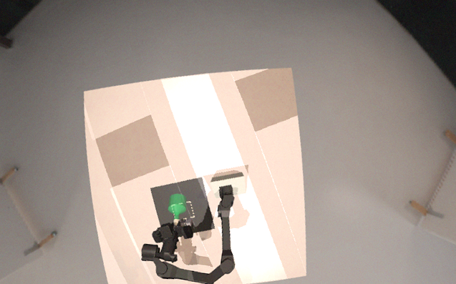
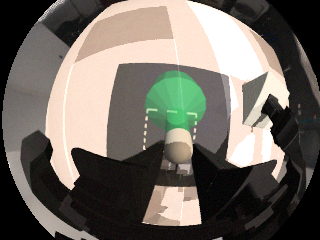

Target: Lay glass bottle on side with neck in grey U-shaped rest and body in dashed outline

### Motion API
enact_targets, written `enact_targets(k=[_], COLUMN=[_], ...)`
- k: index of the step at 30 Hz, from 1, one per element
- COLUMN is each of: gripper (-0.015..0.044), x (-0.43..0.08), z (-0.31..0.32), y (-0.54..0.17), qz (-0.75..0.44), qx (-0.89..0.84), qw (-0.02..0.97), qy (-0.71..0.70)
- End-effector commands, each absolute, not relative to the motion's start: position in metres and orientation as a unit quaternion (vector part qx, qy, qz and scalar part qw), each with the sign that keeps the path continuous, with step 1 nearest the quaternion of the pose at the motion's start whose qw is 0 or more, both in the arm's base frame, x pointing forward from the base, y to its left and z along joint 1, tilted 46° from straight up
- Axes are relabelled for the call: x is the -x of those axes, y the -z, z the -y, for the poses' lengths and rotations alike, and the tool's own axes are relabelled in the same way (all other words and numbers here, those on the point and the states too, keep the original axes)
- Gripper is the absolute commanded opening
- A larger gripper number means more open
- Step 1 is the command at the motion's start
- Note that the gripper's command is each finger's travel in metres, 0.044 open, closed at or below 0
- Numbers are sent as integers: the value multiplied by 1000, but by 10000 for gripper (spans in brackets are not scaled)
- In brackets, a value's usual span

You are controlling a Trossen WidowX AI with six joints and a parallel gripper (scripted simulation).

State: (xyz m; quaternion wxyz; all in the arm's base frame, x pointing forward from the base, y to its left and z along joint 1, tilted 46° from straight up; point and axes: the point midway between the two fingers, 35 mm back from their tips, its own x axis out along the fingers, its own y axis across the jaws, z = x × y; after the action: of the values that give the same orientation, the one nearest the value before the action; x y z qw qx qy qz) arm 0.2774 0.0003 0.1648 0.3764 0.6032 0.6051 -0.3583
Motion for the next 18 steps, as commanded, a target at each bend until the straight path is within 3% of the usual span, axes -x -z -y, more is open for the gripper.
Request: enact_targets(k=[1, 18], gripper=[103, 103], x=[-277, -277], z=[-9, -24], y=[-168, -174], qz=[-608, -596], qx=[-605, -599], qw=[374, 385], qy=[354, 371])
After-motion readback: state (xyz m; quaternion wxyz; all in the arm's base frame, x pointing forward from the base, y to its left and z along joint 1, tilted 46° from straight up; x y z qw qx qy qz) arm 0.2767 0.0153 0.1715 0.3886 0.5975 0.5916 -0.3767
